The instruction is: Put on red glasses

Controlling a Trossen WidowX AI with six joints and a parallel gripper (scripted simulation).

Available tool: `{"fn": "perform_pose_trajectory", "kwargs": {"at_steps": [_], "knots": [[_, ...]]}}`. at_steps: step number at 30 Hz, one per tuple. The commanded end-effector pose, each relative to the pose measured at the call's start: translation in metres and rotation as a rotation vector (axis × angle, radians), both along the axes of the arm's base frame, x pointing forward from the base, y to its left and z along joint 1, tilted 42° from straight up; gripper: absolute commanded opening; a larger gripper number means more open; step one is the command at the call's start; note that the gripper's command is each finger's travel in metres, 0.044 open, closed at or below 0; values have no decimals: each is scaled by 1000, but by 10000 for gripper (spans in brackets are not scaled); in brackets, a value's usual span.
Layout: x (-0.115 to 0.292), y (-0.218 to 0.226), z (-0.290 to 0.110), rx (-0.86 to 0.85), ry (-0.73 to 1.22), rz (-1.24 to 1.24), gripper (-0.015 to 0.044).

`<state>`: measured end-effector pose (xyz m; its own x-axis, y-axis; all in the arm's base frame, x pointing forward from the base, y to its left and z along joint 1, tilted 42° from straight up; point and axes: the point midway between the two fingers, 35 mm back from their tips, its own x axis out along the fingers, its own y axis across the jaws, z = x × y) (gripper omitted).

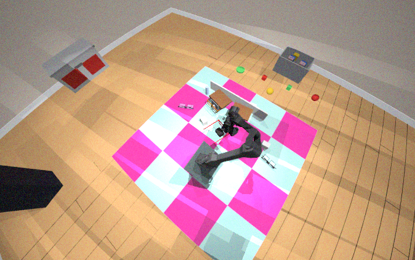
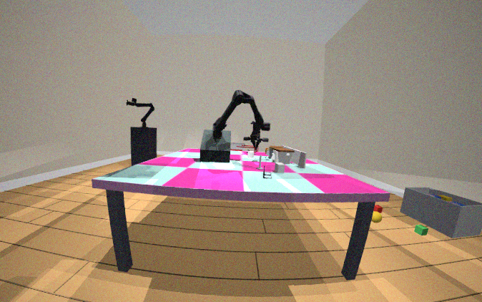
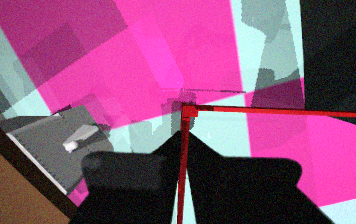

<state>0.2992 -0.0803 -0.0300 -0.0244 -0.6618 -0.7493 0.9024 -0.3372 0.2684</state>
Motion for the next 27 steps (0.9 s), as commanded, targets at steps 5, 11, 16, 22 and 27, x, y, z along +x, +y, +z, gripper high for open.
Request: {"fn": "perform_pose_trajectory", "kwargs": {"at_steps": [5,11,16,22,27], "knots": [[-1,-6,-9,-3,10,2,0],[-2,-10,-13,-3,10,2,0],[-2,-14,-17,-3,10,2,0],[-2,-18,-21,-4,10,2,0],[-2,-21,-24,-4,10,2,0]]}}
